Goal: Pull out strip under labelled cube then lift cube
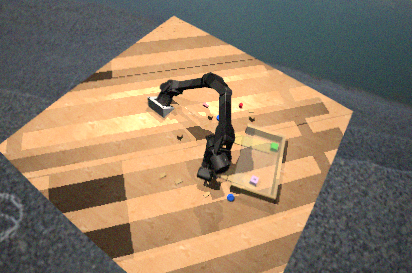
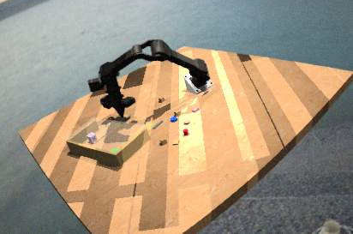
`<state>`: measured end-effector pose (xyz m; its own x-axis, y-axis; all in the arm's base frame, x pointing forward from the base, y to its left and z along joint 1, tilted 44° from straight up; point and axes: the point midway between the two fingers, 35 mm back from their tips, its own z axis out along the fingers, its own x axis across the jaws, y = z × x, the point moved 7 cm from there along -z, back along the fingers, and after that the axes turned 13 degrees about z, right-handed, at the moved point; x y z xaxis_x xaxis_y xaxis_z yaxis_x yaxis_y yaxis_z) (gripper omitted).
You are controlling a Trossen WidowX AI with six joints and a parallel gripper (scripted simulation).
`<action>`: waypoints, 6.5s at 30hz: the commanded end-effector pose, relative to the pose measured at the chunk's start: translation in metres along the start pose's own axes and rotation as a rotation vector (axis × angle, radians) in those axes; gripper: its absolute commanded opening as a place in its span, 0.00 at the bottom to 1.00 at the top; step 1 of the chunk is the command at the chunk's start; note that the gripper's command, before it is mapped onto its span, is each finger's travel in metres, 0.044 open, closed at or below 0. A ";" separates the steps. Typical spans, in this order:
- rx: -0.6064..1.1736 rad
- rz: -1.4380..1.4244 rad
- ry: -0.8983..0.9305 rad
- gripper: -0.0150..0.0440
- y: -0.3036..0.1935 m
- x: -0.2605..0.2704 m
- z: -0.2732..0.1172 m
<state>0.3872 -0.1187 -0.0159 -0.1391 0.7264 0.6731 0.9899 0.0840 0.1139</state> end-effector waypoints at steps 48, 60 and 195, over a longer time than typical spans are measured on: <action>0.023 0.010 -0.002 0.25 -0.080 -0.020 0.004; 0.024 0.010 -0.003 0.25 -0.098 -0.025 0.003; 0.017 0.091 0.000 0.68 0.064 0.024 -0.015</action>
<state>0.4482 -0.1094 0.0204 -0.0518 0.7355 0.6755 0.9986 0.0337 0.0400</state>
